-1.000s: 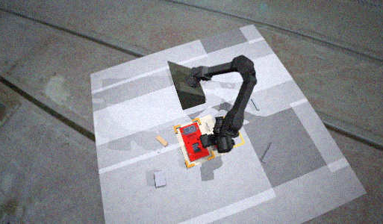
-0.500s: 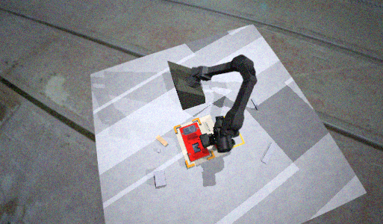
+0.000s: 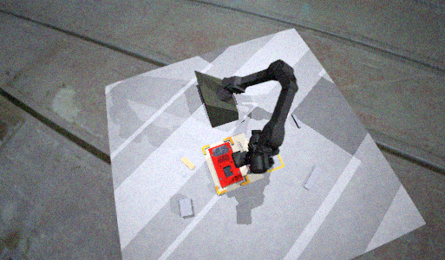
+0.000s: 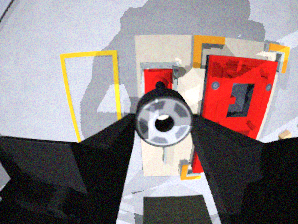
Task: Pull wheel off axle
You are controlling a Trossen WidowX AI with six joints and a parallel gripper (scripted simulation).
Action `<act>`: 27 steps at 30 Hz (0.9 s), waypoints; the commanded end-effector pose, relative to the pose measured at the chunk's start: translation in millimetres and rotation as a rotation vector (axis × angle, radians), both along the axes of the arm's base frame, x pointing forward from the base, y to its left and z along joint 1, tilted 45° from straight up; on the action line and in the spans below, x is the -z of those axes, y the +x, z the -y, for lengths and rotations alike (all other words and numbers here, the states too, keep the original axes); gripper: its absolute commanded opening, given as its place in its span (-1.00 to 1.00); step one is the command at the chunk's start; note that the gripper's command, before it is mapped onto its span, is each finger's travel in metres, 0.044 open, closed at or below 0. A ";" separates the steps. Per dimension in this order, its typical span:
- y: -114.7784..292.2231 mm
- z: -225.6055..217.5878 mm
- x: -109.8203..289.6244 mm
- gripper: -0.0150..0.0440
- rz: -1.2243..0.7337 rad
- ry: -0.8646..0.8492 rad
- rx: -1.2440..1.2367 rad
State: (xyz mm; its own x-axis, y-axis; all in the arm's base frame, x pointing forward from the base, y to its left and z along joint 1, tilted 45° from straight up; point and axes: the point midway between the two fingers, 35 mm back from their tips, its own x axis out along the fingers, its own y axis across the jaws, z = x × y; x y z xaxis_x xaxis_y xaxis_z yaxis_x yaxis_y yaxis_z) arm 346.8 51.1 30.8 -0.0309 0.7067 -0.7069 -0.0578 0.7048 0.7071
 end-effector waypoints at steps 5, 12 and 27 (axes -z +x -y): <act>-11.3 -18.1 -19.8 -0.49 -0.002 -0.002 -0.002; -24.3 -34.0 -39.8 -0.49 0.001 -0.003 -0.001; -52.4 -60.4 -70.7 -0.49 0.005 0.000 -0.001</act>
